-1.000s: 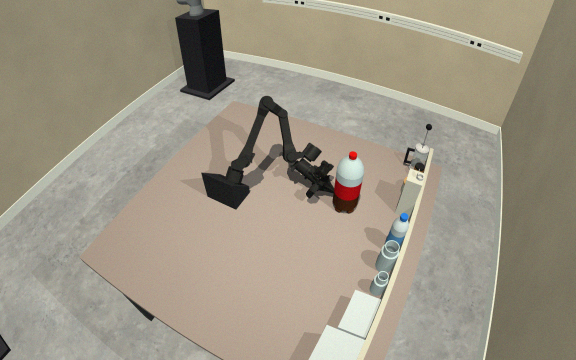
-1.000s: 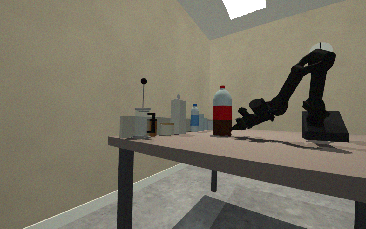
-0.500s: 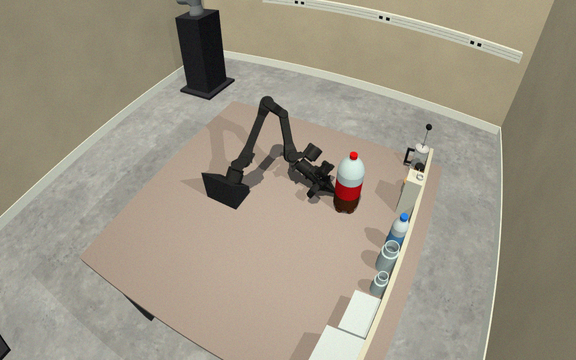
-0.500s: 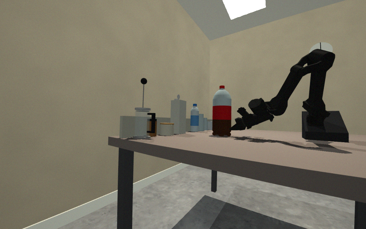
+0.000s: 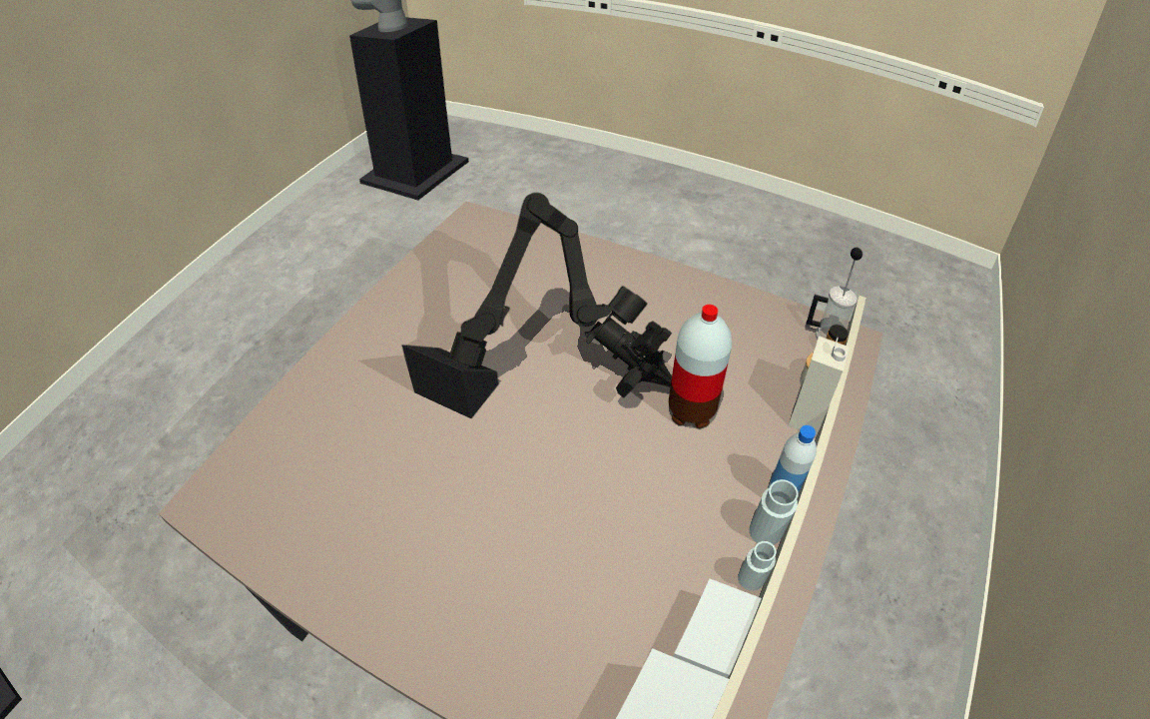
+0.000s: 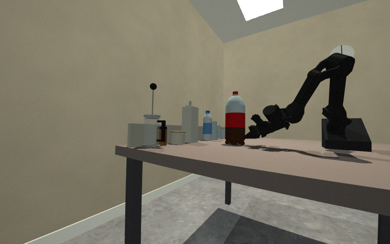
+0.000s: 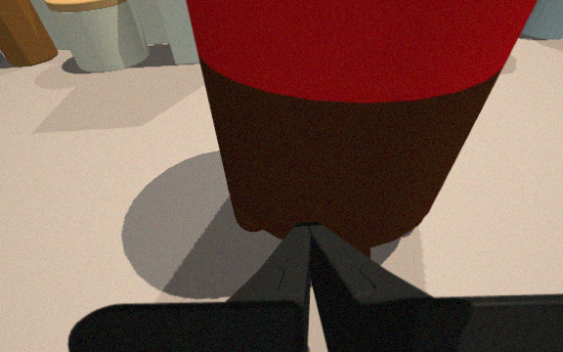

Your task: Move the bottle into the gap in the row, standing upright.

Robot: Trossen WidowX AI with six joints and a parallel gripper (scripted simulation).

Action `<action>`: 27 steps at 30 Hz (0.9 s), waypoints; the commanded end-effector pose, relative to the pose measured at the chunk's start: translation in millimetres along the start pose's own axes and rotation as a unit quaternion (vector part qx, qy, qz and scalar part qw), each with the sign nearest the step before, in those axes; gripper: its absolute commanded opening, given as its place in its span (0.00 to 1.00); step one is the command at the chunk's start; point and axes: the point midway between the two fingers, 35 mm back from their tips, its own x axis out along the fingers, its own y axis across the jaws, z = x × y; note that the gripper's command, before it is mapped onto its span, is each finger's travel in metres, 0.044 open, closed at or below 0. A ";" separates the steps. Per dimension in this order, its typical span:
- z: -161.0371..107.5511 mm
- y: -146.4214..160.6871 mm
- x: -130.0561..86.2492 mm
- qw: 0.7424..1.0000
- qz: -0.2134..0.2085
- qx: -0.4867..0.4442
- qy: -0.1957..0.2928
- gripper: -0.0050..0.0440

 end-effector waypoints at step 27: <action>9.6 1.7 11.2 1.000 0.001 -0.001 -0.007 0.00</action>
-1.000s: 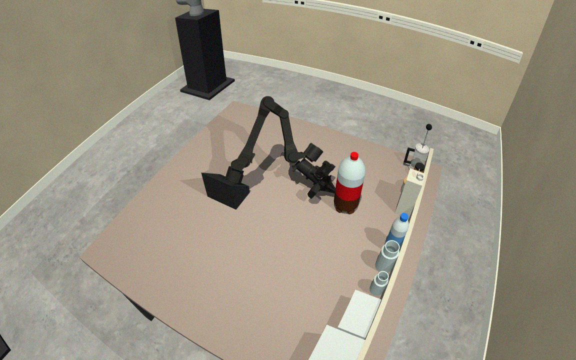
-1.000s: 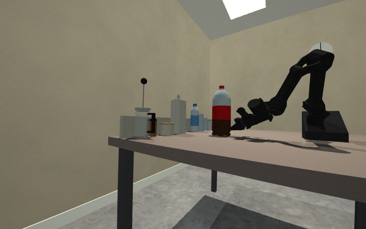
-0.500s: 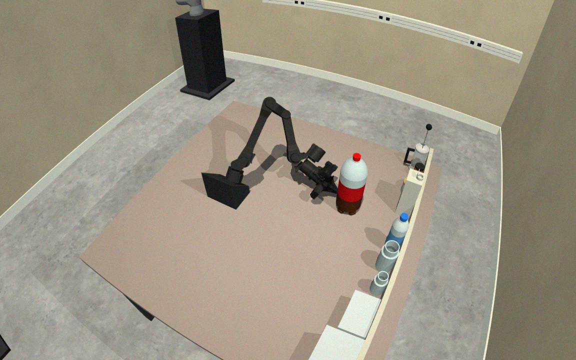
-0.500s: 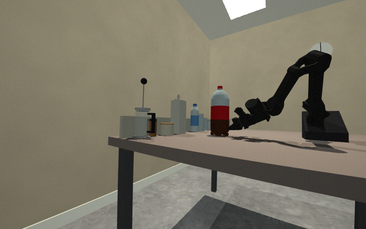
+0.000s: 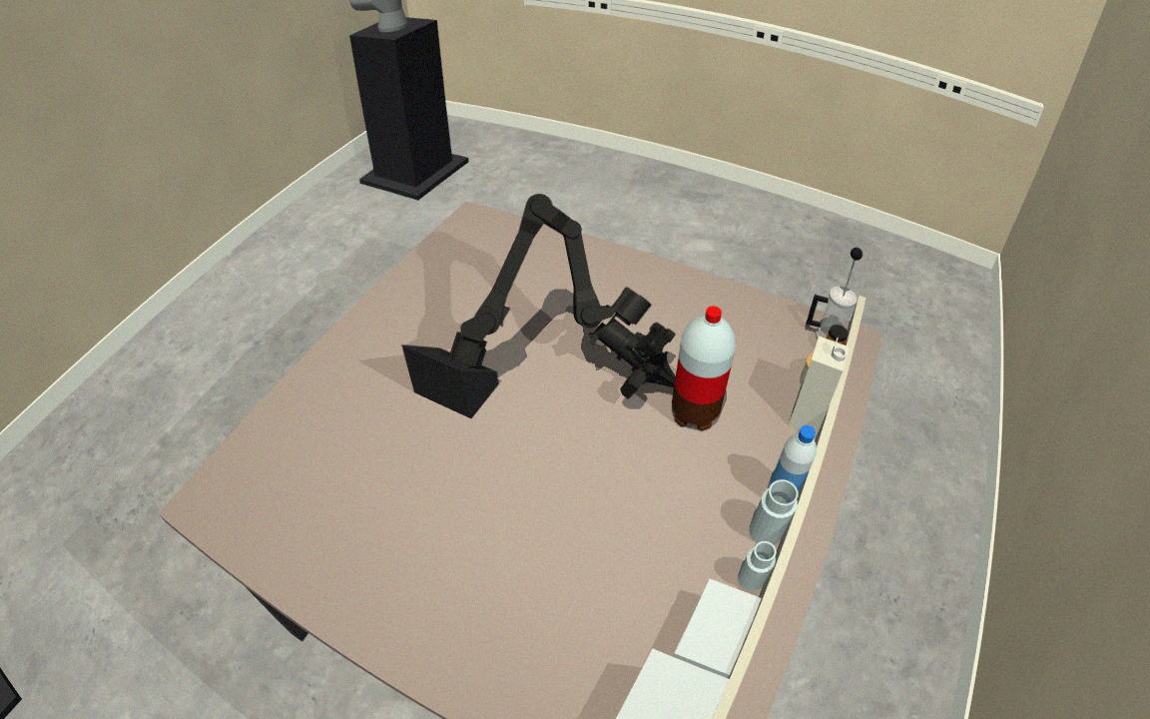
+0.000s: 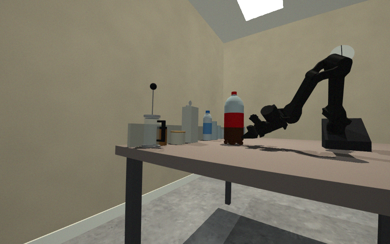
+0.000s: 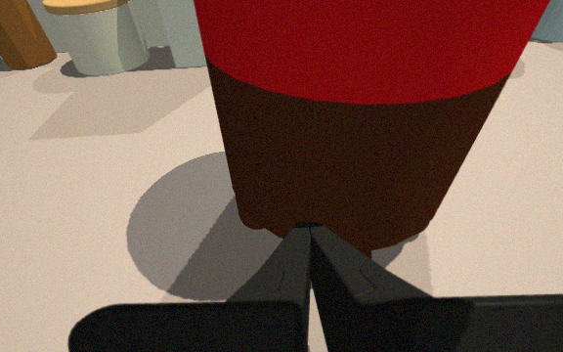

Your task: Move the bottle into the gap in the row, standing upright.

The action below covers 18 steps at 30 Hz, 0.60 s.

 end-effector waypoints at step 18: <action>6.7 -3.5 5.4 1.000 -0.001 -0.001 -0.006 0.00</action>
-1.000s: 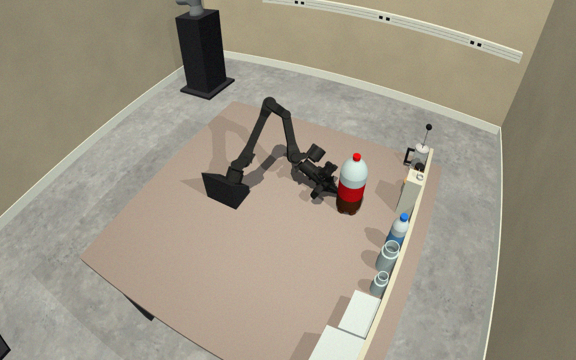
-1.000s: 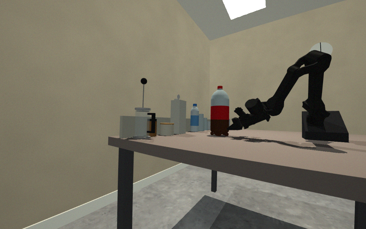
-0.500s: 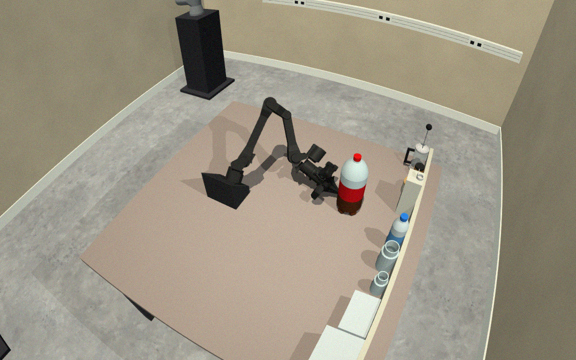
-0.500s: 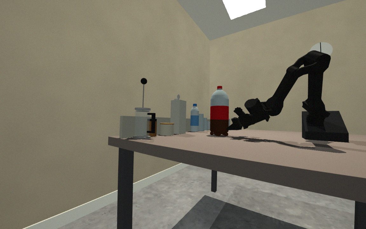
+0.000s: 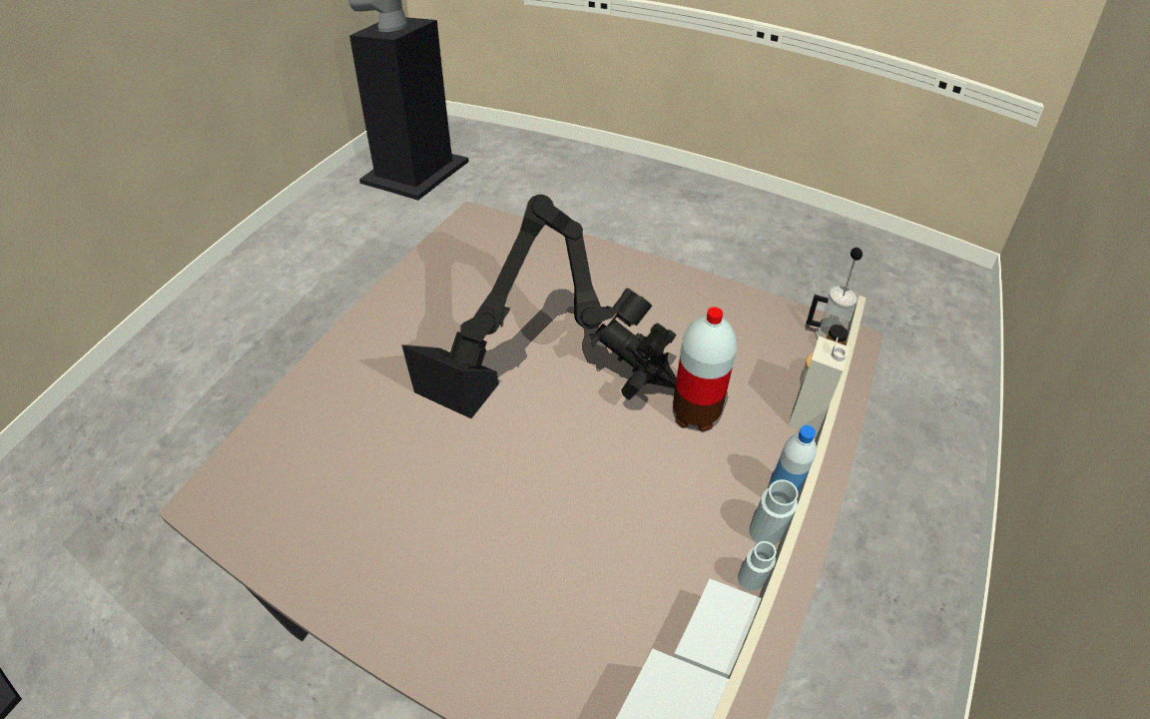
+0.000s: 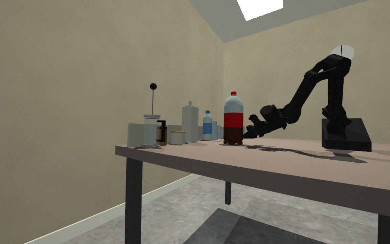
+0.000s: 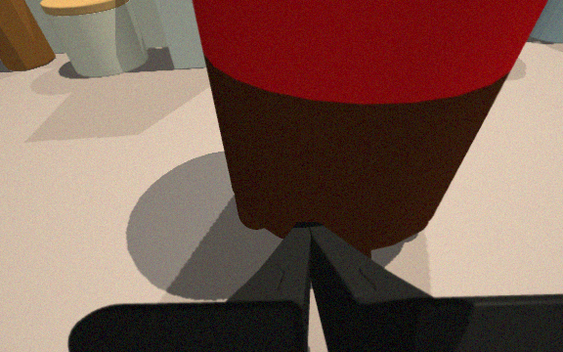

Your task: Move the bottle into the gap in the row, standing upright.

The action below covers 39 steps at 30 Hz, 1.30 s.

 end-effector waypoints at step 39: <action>7.9 -22.2 12.2 1.000 -0.006 -0.002 -0.003 0.00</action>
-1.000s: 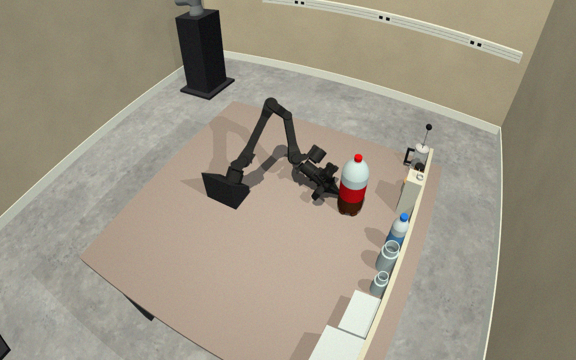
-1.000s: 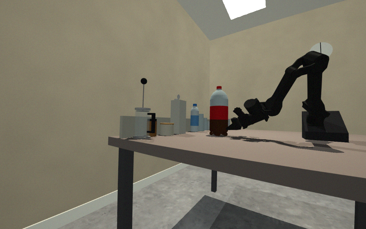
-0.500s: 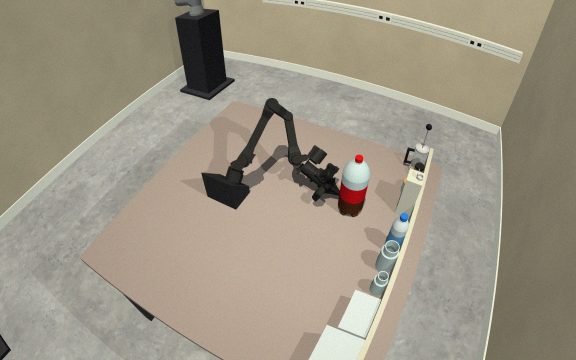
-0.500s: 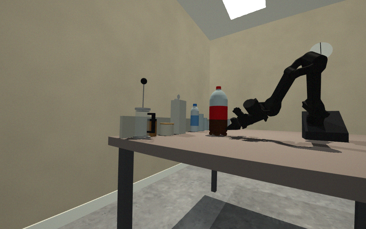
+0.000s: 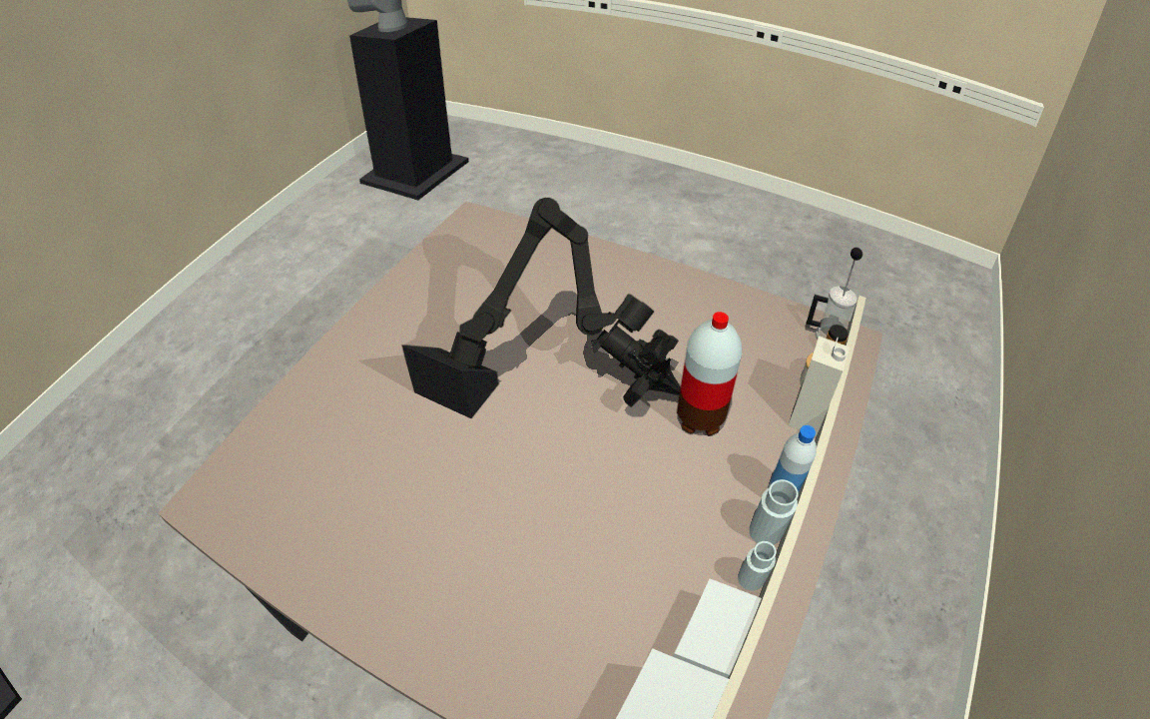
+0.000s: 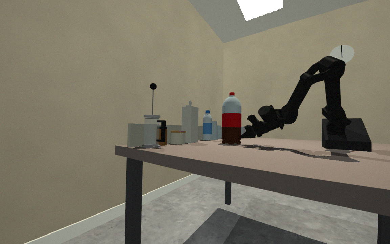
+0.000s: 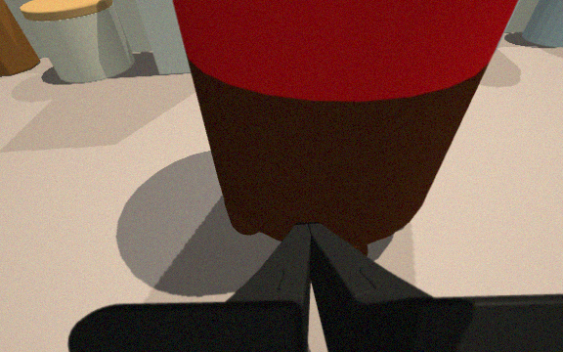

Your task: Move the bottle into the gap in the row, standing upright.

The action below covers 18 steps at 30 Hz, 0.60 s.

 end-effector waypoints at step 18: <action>5.3 -11.2 4.6 1.000 -0.007 -0.002 -0.005 0.00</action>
